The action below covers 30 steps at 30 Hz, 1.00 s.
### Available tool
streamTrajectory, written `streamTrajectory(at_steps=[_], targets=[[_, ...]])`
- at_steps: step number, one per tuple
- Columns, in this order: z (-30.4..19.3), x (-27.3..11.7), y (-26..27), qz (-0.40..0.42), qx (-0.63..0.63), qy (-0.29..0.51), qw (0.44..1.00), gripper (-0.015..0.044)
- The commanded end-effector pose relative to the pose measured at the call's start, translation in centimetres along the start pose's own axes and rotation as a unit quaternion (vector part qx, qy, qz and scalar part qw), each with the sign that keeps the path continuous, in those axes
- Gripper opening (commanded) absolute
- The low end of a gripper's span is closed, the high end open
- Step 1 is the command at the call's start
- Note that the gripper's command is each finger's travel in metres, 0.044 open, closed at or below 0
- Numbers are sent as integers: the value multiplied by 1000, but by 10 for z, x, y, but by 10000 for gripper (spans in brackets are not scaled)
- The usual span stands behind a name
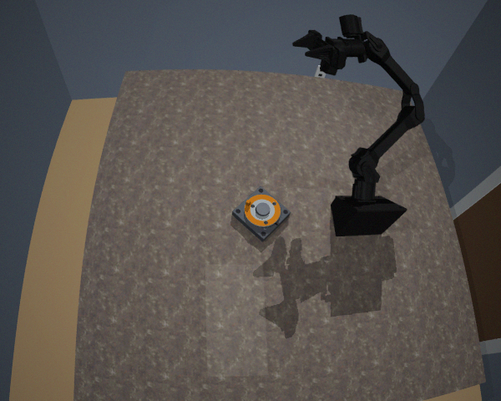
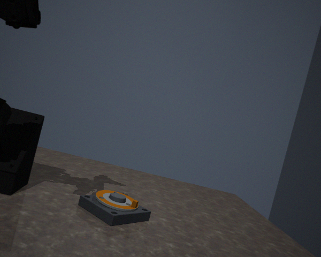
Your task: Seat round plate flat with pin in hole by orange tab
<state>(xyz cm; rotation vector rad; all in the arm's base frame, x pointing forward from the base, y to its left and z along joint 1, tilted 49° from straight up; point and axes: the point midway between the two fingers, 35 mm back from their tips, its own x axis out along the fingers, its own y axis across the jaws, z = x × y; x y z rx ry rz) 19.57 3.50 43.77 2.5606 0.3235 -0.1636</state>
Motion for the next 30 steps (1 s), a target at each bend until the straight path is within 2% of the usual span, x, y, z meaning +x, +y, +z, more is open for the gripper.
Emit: streamTrajectory(at_steps=[1, 4, 7, 10, 15, 18, 21, 24, 26, 30], targets=[[1, 3, 0, -1, -6, -5, 1000, 374], [24, 41, -5, -27, -93, -73, 993, 295], [56, 85, -17, -78, -212, -153, 962, 216], [74, 105, -25, -107, -265, -189, 939, 138], [137, 157, -55, -214, -412, -291, 837, 6], [157, 170, -65, -256, -467, -314, 786, 0], [191, 187, -82, -339, -564, -337, 673, 0], [225, 199, -100, -430, -648, -337, 530, 0], [233, 201, -104, -451, -664, -334, 494, 0], [277, 207, -125, -564, -725, -292, 268, 0]])
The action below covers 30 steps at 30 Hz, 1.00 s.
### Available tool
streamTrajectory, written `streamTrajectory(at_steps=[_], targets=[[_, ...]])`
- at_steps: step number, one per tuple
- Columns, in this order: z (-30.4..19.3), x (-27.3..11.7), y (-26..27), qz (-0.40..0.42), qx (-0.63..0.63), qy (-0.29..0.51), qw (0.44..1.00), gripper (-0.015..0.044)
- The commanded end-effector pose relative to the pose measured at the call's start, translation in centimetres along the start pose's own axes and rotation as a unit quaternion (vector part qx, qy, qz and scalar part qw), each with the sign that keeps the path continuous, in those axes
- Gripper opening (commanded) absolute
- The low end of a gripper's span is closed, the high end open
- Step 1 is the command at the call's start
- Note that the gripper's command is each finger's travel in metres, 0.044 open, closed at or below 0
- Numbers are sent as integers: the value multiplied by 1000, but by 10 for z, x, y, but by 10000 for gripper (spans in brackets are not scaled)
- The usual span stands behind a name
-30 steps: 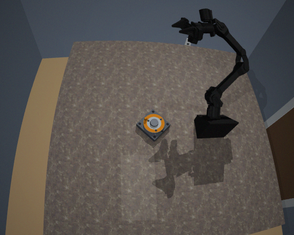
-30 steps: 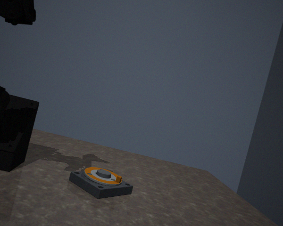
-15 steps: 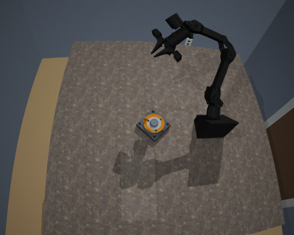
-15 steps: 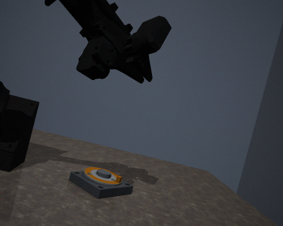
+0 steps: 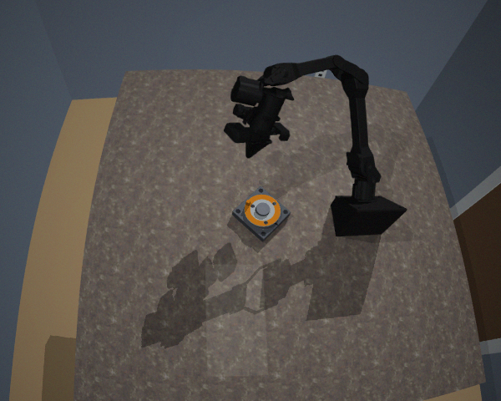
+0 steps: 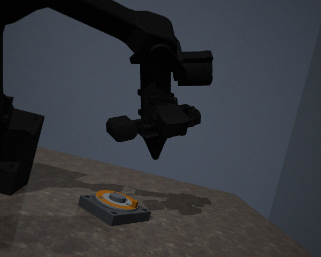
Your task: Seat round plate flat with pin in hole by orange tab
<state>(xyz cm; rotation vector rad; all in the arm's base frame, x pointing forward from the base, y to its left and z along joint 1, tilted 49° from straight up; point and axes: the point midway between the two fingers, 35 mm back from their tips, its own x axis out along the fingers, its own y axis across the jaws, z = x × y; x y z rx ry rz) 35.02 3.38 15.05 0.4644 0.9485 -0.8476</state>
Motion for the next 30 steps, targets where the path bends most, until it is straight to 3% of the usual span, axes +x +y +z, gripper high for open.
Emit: streamTrajectory(at_steps=[1, 8, 20, 30], targets=[[-29, 52, -5, -137, -298, -6, 945, 0], [-49, 86, -11, -225, -502, 16, 835, 0], [-49, 87, -10, -225, -502, 16, 835, 0], [-40, 129, -28, -226, -501, 16, 835, 0]])
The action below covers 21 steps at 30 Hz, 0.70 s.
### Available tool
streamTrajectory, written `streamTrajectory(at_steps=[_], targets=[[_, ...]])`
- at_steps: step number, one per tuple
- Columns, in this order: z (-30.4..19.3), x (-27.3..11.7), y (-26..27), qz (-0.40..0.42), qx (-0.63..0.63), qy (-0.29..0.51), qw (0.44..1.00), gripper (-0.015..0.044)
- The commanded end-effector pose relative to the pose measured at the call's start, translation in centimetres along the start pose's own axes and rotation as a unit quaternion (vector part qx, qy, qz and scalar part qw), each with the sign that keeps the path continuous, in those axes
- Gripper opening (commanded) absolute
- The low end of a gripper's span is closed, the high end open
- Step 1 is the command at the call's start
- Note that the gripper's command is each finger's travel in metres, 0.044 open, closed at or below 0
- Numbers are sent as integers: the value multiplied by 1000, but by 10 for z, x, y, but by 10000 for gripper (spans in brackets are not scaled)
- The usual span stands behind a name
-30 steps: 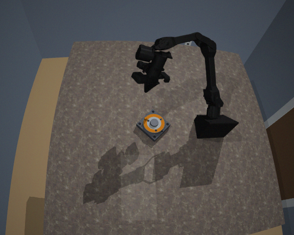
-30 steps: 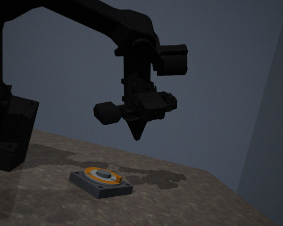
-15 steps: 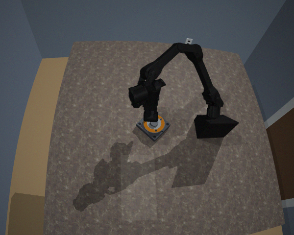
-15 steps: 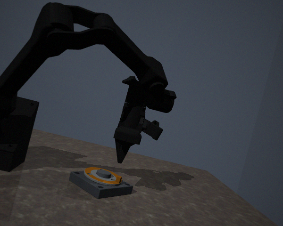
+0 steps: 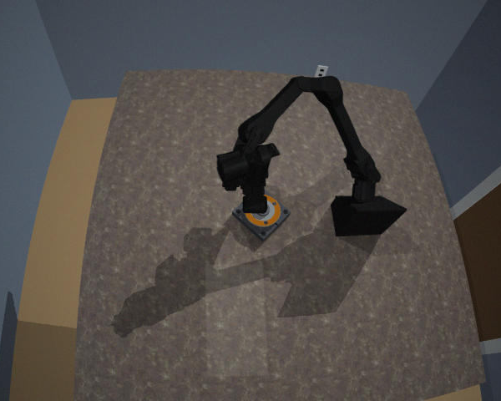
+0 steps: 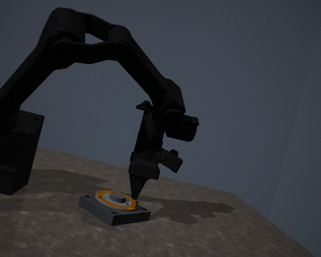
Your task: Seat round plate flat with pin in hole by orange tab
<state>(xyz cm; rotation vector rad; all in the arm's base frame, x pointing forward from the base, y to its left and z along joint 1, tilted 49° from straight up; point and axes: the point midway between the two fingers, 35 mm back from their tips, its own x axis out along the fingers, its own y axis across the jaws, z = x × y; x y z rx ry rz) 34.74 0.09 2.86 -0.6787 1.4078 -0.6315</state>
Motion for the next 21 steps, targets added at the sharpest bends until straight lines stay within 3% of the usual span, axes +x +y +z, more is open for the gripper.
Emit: streamTrajectory(at_steps=[1, 21], targets=[[-1, 15, -1, -3, -3, 1, 1000, 0], [10, 15, 16, -3, -3, 0, 1000, 0]])
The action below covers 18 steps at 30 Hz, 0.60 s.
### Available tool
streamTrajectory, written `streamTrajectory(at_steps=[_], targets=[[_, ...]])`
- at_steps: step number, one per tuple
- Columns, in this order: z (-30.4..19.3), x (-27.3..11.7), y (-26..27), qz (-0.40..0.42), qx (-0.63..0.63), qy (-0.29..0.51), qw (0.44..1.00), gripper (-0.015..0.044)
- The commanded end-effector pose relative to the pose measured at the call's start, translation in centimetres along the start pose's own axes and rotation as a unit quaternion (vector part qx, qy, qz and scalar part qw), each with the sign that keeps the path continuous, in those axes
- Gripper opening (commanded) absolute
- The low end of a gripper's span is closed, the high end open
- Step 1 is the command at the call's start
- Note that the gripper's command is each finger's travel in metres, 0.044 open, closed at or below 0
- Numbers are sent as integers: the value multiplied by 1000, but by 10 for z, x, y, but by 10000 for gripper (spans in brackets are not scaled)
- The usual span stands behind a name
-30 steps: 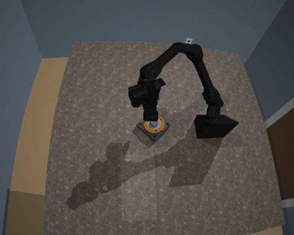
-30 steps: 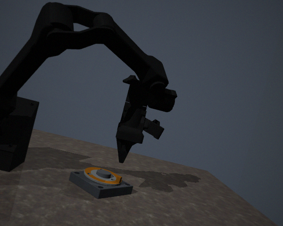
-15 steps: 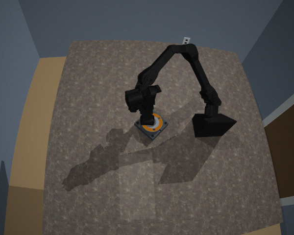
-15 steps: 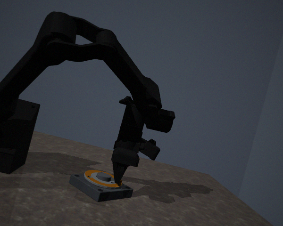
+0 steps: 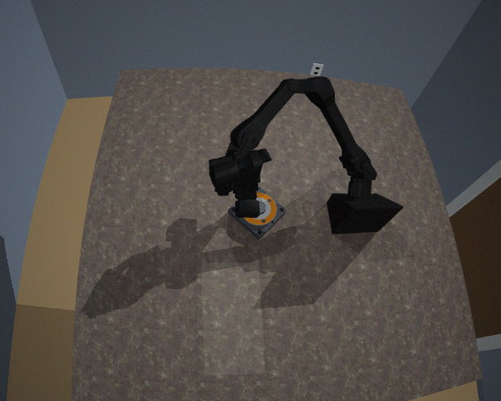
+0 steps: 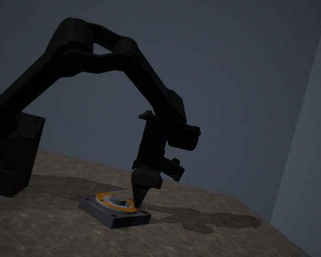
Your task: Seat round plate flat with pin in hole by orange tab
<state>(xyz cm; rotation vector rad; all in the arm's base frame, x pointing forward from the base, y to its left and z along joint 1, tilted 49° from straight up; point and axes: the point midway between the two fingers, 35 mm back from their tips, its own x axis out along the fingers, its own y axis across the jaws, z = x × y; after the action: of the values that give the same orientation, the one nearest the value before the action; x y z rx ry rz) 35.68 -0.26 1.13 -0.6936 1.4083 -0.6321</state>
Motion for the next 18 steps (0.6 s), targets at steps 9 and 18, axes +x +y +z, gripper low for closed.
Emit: streamTrajectory(at_steps=[9, 18], targets=[[4, 0, 13, 2, 2, 1, 1000, 0], [6, 0, 22, 2, 2, 1, 1000, 0]])
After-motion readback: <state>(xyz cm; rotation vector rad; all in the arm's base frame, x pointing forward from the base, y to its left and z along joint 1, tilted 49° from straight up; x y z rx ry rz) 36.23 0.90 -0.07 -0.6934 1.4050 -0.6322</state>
